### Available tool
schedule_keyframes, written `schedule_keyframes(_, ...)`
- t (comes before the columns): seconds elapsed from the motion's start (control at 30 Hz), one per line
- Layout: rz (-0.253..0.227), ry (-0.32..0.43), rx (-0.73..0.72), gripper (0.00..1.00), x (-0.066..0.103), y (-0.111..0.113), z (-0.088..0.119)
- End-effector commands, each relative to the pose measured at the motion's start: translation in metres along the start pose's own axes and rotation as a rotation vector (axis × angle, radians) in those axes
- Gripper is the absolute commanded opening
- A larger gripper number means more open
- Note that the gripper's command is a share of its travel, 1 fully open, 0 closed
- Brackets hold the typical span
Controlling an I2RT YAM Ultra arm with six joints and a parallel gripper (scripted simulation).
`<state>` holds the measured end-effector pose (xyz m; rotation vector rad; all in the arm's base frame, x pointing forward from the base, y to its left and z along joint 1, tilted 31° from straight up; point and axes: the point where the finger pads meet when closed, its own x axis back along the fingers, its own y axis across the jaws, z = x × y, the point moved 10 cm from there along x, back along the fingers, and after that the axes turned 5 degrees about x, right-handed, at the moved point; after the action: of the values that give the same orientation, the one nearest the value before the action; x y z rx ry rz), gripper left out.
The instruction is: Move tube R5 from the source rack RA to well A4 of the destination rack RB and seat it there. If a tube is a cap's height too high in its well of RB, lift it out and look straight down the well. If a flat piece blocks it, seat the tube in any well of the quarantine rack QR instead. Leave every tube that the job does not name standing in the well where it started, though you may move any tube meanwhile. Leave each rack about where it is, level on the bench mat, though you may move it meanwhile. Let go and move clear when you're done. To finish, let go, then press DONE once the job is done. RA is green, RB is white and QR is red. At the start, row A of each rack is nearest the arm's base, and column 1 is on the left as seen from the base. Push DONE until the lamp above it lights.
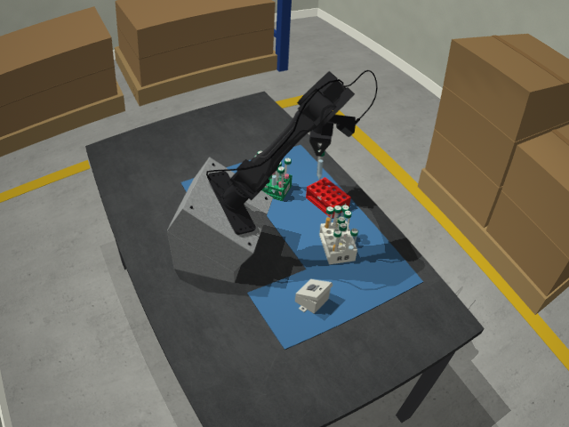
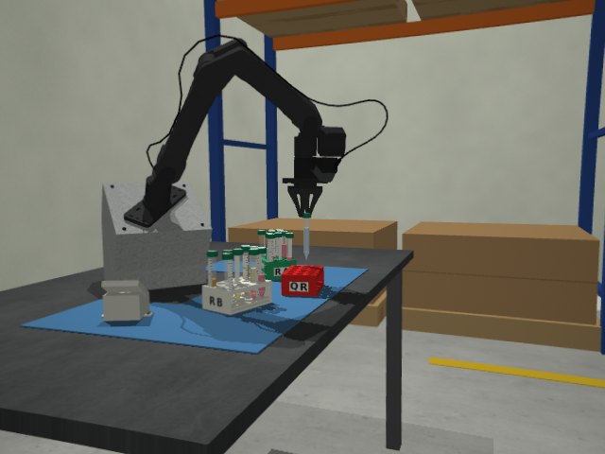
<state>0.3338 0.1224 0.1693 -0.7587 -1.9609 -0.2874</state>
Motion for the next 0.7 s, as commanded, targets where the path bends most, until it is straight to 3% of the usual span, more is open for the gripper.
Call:
schedule_keyframes(0.0, -0.038, -0.032, 0.0, 0.0, 0.01, 0.008, 0.001)
schedule_keyframes(0.2, -0.005, -0.014, 0.027, 0.0, -0.003, 0.005, 0.01)
schedule_keyframes(0.57, -0.027, -0.026, 0.016, 0.0, 0.001, 0.007, 0.004)
schedule_keyframes(0.67, -0.011, -0.017, 0.027, 0.0, -0.004, 0.004, 0.008)
